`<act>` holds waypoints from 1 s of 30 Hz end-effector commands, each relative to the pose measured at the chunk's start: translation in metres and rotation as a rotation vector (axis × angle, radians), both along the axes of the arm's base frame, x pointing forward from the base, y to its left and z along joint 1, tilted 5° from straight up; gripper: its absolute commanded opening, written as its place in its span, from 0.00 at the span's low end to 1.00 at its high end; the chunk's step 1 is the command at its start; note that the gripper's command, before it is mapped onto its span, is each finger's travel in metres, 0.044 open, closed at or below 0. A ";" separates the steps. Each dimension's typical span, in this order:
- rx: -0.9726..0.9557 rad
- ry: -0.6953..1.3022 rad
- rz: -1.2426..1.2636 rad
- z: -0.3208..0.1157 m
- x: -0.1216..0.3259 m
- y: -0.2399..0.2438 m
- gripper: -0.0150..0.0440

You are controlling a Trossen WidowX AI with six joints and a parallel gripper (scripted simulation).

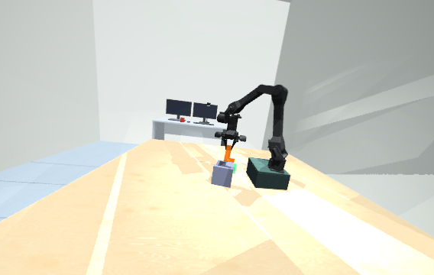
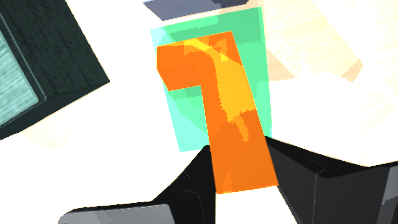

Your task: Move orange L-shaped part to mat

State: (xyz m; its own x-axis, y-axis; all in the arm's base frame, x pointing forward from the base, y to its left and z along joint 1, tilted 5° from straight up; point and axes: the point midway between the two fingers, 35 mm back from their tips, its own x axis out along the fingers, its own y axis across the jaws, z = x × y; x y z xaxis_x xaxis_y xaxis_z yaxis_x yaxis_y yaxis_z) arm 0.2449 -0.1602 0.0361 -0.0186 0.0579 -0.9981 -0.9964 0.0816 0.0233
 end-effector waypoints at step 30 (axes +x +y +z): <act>0.001 0.002 0.003 -0.030 -0.002 0.002 0.34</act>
State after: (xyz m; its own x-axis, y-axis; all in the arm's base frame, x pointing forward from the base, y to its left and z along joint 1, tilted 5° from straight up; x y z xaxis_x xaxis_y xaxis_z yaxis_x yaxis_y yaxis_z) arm 0.2434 -0.1580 0.0063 -0.0209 0.0593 -0.9980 -0.9966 0.0783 0.0255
